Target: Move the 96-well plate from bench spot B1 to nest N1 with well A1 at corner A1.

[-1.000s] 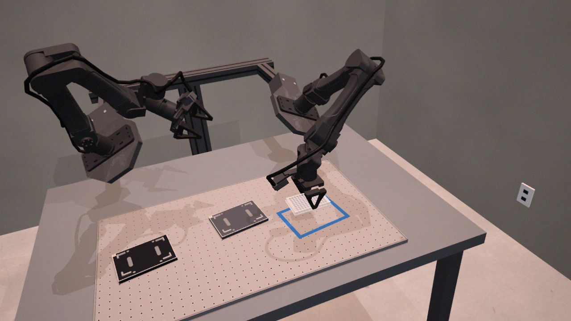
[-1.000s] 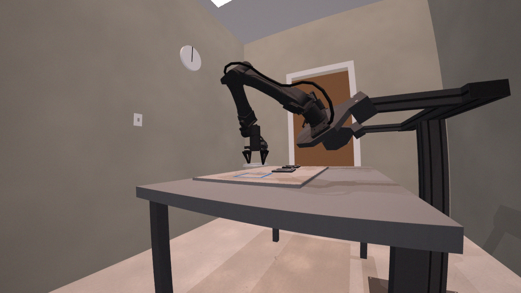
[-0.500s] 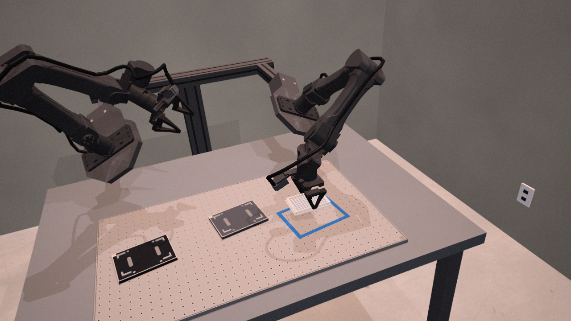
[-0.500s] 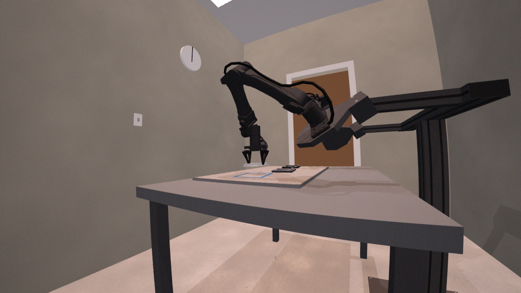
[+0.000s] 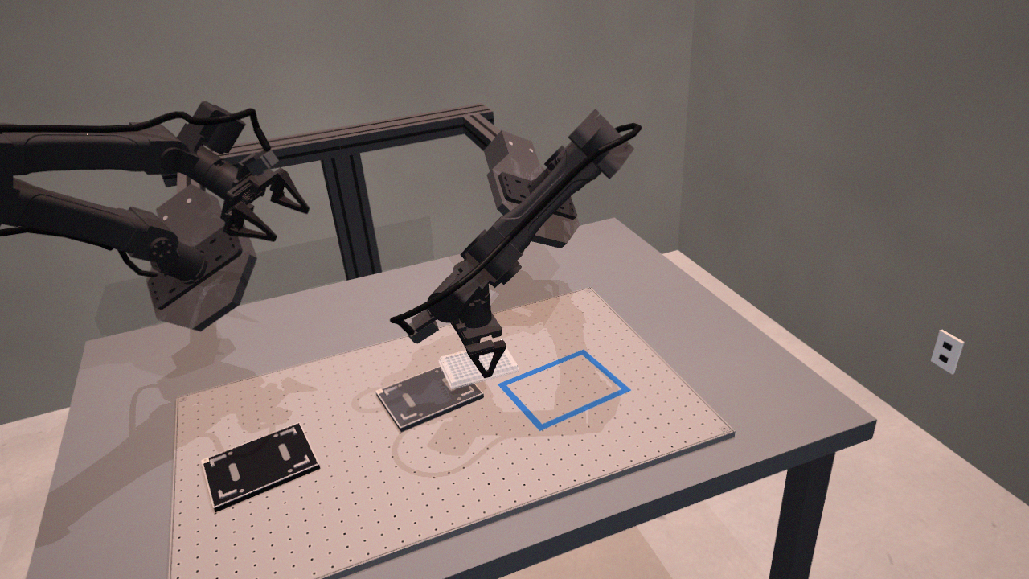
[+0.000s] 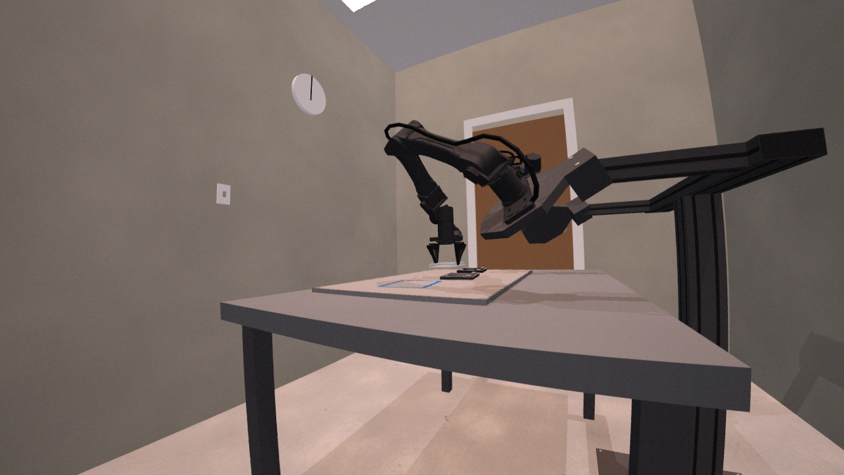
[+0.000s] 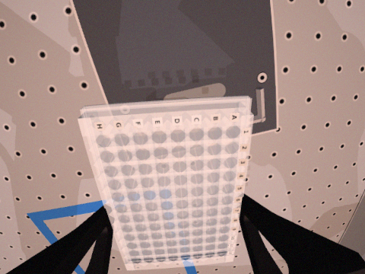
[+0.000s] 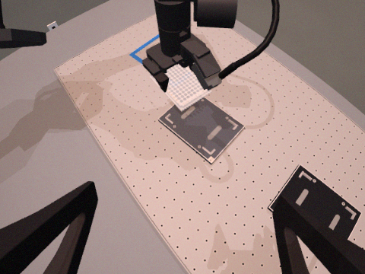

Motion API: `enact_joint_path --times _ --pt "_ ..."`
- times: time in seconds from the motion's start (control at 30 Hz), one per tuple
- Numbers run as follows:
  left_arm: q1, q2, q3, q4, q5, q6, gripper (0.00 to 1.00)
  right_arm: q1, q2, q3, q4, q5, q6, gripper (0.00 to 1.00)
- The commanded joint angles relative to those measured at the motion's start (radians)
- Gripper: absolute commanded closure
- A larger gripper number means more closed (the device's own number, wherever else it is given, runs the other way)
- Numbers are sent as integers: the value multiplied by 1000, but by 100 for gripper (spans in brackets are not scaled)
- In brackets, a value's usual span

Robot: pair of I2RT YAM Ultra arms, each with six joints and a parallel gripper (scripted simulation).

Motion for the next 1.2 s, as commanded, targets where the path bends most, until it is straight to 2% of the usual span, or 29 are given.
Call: enact_joint_path --times 0.0,0.27,0.37,0.57,0.8,1.17 --pt "-52 73 124 -86 -1 -113 21 42 -37 33 -210 35 113 0" --pt "-131 254 341 -195 12 -201 21 81 -12 92 -323 12 228 0" --pt "-147 291 386 -175 -14 -221 21 83 -4 99 -337 12 243 0" --pt "-156 307 410 -200 -6 -214 21 85 2 103 -345 12 253 0" --pt "-148 323 439 -252 10 -379 21 85 3 103 -347 11 255 0" --pt "-148 329 464 -255 7 -367 21 85 3 104 -347 11 256 0"
